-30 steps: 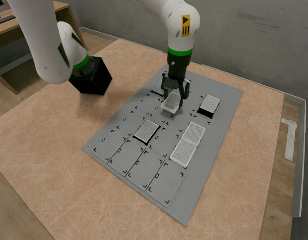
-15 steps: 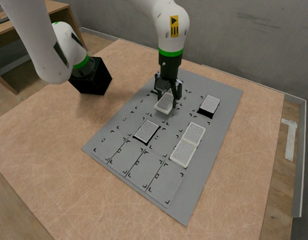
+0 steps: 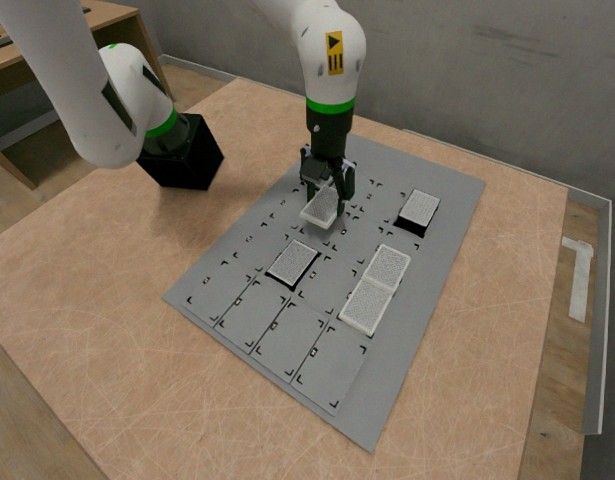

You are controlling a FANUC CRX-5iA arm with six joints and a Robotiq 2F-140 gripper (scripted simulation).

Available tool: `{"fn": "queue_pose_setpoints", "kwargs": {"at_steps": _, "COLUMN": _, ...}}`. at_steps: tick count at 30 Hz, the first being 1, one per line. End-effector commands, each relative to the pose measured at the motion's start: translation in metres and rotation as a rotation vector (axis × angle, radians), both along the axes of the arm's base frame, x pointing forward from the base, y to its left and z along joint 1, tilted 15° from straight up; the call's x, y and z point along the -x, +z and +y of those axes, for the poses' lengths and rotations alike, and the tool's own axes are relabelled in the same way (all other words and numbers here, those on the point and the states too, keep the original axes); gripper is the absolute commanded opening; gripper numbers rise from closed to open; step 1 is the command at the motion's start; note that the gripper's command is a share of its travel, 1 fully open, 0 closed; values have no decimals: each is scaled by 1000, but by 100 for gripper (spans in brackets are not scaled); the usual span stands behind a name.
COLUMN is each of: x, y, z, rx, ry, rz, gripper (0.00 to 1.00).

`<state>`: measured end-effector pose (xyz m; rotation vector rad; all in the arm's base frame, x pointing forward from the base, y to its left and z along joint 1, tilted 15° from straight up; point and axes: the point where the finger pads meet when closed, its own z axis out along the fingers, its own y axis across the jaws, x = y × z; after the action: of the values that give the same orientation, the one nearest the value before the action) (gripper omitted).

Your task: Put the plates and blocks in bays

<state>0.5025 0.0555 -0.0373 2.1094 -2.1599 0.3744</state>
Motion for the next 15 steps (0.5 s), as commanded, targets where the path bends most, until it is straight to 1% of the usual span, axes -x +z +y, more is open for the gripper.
{"fn": "queue_pose_setpoints", "kwargs": {"at_steps": 1, "x": -1, "y": 1, "z": 1, "rx": 0, "ry": 1, "rz": -1, "gripper": 10}}
{"fn": "queue_pose_setpoints", "kwargs": {"at_steps": 15, "x": -3, "y": -13, "z": -3, "rx": 0, "ry": 1, "rz": -1, "gripper": 10}}
